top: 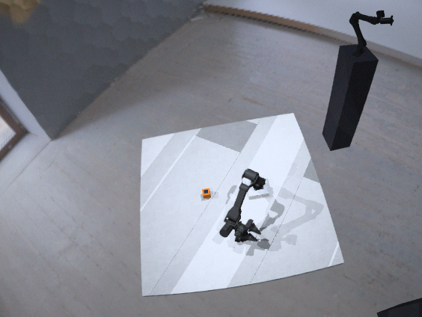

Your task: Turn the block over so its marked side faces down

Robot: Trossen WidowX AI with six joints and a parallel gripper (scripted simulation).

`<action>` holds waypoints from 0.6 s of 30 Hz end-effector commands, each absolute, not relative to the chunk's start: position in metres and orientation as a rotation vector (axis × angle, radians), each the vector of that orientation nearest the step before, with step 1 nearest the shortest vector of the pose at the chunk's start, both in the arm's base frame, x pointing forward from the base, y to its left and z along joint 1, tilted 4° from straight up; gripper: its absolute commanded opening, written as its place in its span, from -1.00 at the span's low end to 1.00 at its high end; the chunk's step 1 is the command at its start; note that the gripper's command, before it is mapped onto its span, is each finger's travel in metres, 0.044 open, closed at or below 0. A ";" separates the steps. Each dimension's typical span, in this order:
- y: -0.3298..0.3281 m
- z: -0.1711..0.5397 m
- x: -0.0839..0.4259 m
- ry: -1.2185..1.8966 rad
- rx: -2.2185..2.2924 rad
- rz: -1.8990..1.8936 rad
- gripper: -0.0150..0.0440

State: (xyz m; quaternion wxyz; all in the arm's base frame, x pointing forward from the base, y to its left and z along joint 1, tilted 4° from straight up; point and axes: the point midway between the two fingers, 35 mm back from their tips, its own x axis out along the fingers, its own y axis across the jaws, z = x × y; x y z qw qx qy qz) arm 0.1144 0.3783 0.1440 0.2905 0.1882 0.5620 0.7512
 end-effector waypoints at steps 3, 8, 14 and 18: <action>0.378 0.135 0.125 1.521 0.477 1.890 1.00; 0.356 0.116 0.198 1.457 0.433 1.568 1.00; 0.301 0.097 0.278 1.418 0.364 1.190 1.00; 0.249 0.087 0.321 1.416 0.312 0.945 1.00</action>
